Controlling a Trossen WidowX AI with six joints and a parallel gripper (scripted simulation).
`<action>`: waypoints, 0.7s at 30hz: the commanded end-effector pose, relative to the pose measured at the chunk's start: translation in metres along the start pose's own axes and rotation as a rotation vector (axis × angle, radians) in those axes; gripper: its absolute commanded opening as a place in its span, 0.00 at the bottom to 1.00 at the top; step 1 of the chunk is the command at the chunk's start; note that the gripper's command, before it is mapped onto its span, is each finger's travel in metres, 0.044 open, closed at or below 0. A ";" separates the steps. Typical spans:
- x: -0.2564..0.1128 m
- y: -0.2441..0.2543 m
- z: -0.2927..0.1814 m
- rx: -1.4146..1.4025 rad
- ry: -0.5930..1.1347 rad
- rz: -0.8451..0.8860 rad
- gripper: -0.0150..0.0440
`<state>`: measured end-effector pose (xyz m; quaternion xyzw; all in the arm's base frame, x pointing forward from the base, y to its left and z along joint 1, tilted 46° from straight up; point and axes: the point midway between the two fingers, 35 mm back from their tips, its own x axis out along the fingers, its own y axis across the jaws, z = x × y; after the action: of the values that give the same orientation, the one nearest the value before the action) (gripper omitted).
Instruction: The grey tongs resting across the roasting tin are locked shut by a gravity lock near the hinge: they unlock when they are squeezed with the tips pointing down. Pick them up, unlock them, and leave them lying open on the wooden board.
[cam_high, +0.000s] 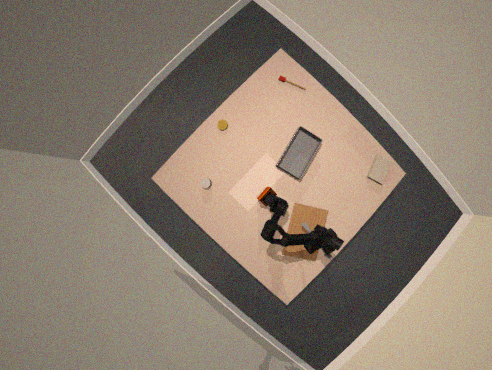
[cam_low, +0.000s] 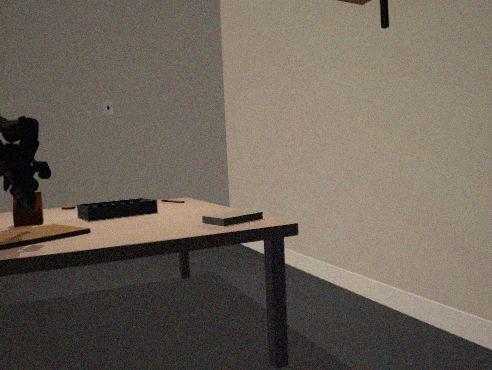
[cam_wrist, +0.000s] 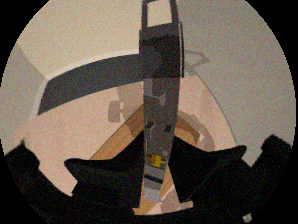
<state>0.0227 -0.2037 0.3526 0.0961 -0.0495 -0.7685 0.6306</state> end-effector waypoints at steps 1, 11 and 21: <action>0.002 0.000 0.006 -0.005 0.030 0.009 0.00; 0.008 -0.002 0.007 -0.039 0.169 0.024 0.00; 0.009 -0.008 0.005 -0.026 0.331 0.030 0.00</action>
<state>0.0141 -0.2126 0.3515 0.1971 0.0627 -0.7375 0.6429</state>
